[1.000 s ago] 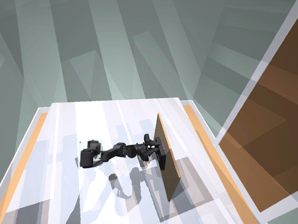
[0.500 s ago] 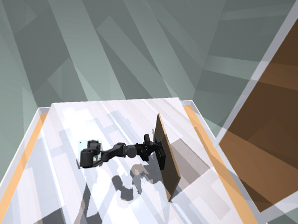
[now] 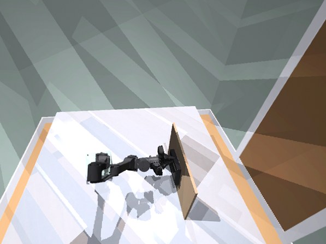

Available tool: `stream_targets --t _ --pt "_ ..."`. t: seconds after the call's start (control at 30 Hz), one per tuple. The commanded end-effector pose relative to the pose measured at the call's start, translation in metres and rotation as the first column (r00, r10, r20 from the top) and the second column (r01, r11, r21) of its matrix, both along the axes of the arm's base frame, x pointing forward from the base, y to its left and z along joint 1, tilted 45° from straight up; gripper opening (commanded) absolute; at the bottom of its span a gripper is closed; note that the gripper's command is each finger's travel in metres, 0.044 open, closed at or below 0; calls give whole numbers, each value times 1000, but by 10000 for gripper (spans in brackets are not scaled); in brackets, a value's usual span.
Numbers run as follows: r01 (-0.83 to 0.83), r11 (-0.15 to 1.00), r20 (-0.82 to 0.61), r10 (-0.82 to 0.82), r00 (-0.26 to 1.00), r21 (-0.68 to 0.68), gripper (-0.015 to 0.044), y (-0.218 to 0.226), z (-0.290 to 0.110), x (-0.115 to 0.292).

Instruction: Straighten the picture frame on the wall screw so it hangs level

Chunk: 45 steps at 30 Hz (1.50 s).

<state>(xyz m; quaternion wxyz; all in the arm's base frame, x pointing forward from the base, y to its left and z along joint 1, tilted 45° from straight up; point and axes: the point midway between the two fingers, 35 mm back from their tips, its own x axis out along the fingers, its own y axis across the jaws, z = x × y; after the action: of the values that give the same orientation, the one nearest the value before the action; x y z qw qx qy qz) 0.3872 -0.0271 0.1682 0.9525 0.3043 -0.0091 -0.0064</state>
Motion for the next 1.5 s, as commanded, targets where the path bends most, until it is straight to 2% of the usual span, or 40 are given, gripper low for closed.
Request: stream_targets --t 0.0,1.47 --pt "-4 1000 3 4 1000 5 0 3 2 0" --pt "-4 1000 3 4 1000 5 0 5 5 0"
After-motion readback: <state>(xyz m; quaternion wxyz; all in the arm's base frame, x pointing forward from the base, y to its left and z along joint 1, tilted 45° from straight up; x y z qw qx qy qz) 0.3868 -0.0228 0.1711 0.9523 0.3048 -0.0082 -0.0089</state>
